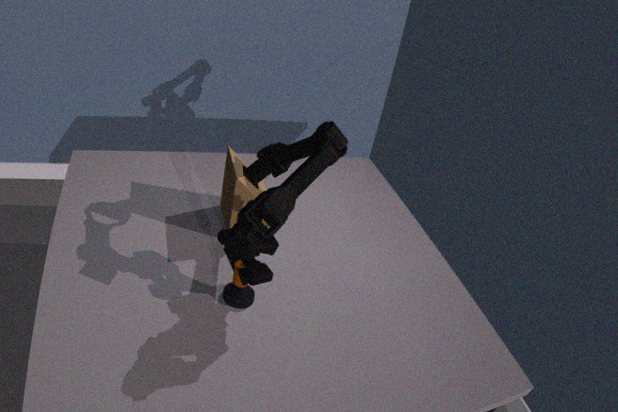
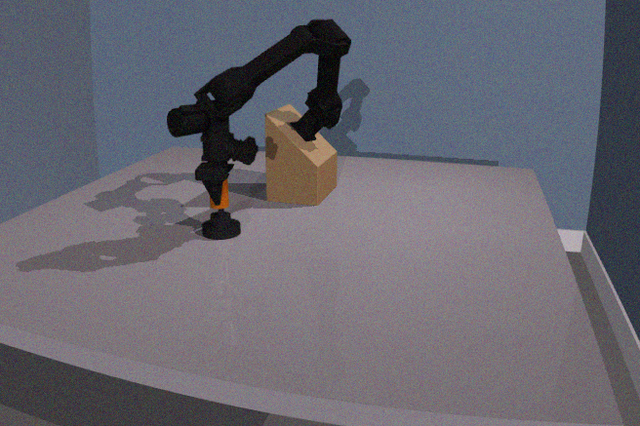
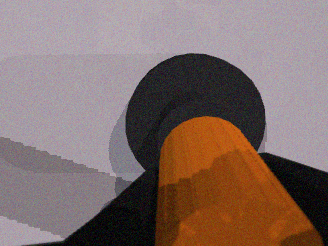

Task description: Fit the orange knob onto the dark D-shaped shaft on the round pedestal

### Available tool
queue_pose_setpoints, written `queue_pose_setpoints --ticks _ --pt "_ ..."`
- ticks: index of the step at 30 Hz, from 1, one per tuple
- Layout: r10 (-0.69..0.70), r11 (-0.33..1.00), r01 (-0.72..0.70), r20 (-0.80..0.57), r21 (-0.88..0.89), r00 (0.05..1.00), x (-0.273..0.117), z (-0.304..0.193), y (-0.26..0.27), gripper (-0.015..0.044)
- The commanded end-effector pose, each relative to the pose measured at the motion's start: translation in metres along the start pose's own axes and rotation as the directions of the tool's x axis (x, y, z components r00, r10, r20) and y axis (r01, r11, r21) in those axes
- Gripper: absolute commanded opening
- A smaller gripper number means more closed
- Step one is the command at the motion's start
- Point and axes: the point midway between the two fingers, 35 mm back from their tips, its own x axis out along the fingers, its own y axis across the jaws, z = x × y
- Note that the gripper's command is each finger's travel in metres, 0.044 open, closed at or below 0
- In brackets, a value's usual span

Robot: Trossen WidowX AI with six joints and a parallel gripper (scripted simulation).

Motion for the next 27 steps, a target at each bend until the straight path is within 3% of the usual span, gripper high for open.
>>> queue_pose_setpoints --ticks 1,21,27 --pt "-0.005 1.000 0.005 -0.001 -0.005 1.000 -0.0018 0.0010 0.0021 0.0000" --pt "-0.005 1.000 0.005 -0.001 -0.005 1.000 -0.0029 0.0003 -0.0004 0.0000" --pt "-0.005 0.985 0.004 -0.001 -0.173 1.000 -0.0039 -0.0002 -0.0011 0.0000"
